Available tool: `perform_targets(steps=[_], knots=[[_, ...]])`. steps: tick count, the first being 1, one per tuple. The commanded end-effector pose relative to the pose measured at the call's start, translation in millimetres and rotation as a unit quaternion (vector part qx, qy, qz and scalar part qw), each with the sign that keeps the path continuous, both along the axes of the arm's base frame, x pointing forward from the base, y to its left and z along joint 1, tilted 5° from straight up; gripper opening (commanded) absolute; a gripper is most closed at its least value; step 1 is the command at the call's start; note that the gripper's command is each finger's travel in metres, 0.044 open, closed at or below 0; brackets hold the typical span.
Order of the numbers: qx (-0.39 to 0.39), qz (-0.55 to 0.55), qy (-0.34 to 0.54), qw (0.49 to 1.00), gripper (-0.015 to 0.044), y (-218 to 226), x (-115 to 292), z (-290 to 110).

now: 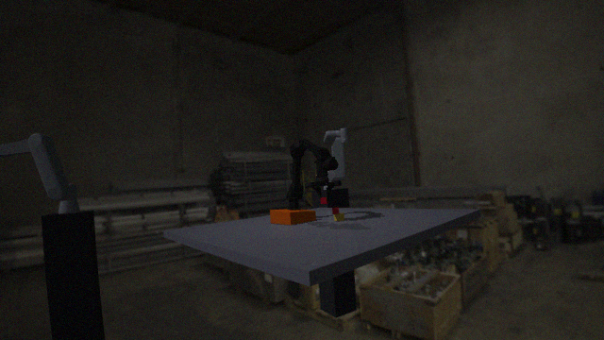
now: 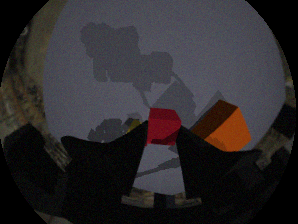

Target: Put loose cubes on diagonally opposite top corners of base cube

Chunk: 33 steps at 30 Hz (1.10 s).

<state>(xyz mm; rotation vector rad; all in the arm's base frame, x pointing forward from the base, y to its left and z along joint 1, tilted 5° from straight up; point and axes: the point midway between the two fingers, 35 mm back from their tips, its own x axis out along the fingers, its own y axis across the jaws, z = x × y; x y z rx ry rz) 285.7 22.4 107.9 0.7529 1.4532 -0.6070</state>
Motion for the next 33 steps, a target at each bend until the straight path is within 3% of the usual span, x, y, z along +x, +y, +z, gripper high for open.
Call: perform_targets(steps=[1, 17, 33], knots=[[-0.001, 0.054, -0.009, 0.998, 0.0105, 7.8, 2.8, 3.9], [-0.016, 0.392, -0.037, 0.919, 0.0105, 50.7, 5.1, 5.9], [-0.03, 0.683, -0.062, 0.728, 0.0105, 94.9, 0.8, 7.8]])
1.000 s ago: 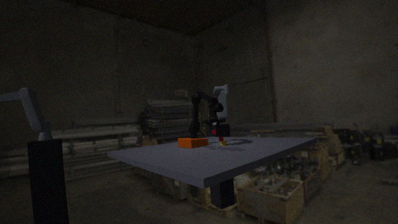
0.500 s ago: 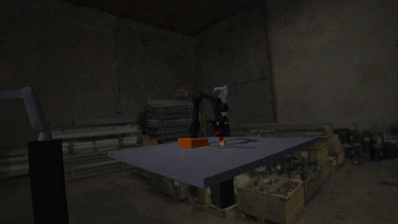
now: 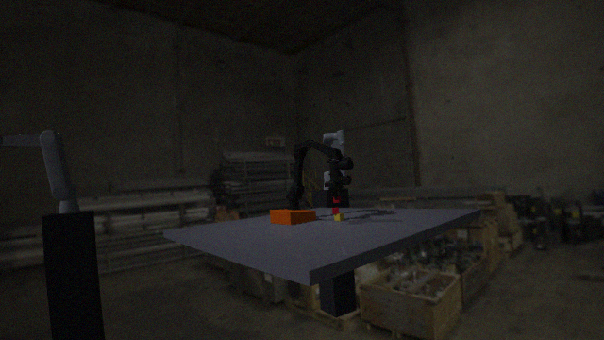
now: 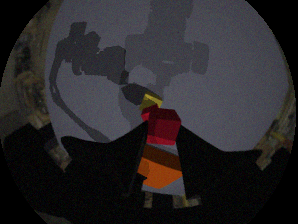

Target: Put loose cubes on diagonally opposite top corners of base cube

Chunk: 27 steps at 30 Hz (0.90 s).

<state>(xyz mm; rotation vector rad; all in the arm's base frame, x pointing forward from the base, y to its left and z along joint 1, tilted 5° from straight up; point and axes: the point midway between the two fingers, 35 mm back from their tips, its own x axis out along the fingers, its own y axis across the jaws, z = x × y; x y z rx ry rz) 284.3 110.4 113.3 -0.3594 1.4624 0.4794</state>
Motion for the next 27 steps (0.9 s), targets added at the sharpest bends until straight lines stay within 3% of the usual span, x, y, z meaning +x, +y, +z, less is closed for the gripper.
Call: perform_targets(steps=[1, 9, 27], knots=[[-0.004, 0.071, -0.012, 0.997, 0.0105, 9.7, 1.7, 2.5], [-0.01, 0.228, -0.027, 0.973, 0.0105, 30.1, -2.7, 3.3], [-0.008, 0.234, -0.027, 0.972, 0.0105, 34.4, -2.8, -26.6]])
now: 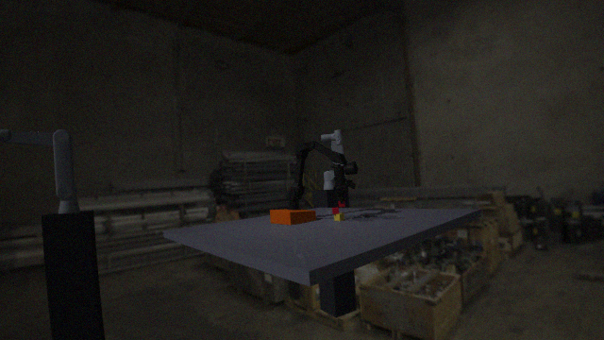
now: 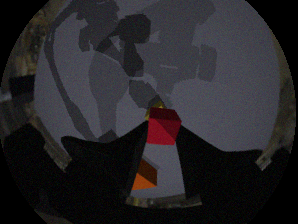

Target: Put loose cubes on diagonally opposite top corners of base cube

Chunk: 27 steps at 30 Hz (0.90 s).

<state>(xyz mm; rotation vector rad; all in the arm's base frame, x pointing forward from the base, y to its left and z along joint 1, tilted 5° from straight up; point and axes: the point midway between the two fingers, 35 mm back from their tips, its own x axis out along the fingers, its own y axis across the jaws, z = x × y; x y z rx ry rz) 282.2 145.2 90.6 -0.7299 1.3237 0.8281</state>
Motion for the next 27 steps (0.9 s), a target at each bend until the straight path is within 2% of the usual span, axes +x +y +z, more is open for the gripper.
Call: perform_targets(steps=[1, 8, 19, 27], knots=[[-0.002, 0.001, 0.001, 1.0, 0.0105, -0.4, -0.8, -3.9], [-0.002, 0.001, 0.001, 1.0, 0.0105, -0.2, -0.6, -5.6], [-0.002, -0.003, 0.001, 1.0, 0.0105, 2.8, 2.0, -31.8], [-0.002, -0.003, 0.001, 1.0, 0.0105, 2.9, 2.0, -32.2]])
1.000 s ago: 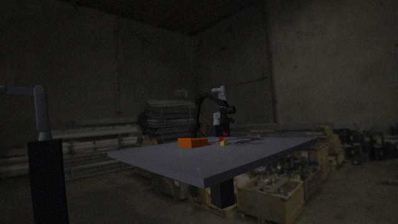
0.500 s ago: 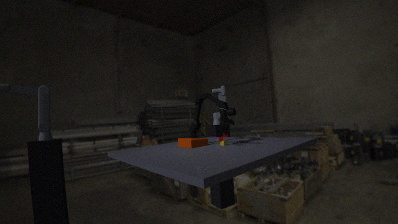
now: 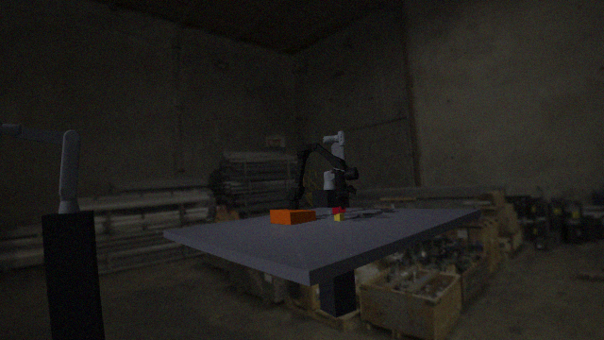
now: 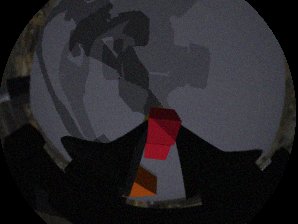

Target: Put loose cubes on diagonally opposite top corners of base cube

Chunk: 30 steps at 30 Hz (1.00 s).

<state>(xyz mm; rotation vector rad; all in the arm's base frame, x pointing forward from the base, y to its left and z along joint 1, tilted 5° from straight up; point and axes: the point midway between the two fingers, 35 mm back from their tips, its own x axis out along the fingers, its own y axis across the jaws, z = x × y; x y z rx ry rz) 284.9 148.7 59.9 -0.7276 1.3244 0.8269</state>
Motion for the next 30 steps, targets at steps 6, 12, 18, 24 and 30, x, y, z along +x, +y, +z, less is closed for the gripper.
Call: perform_targets(steps=[6, 12, 18, 24, 30], knots=[[-0.003, -0.001, 0.0, 1.0, 0.0105, -0.4, -0.6, -2.9], [-0.003, -0.001, 0.0, 1.0, 0.0105, -0.4, -0.6, -2.9], [-0.003, -0.001, 0.0, 1.0, 0.0131, -0.4, -0.6, -2.9], [-0.003, -0.001, 0.0, 1.0, 0.0205, -0.4, -0.6, -2.9], [-0.001, 0.001, 0.001, 1.0, 0.0205, -0.7, -1.2, 6.8]])
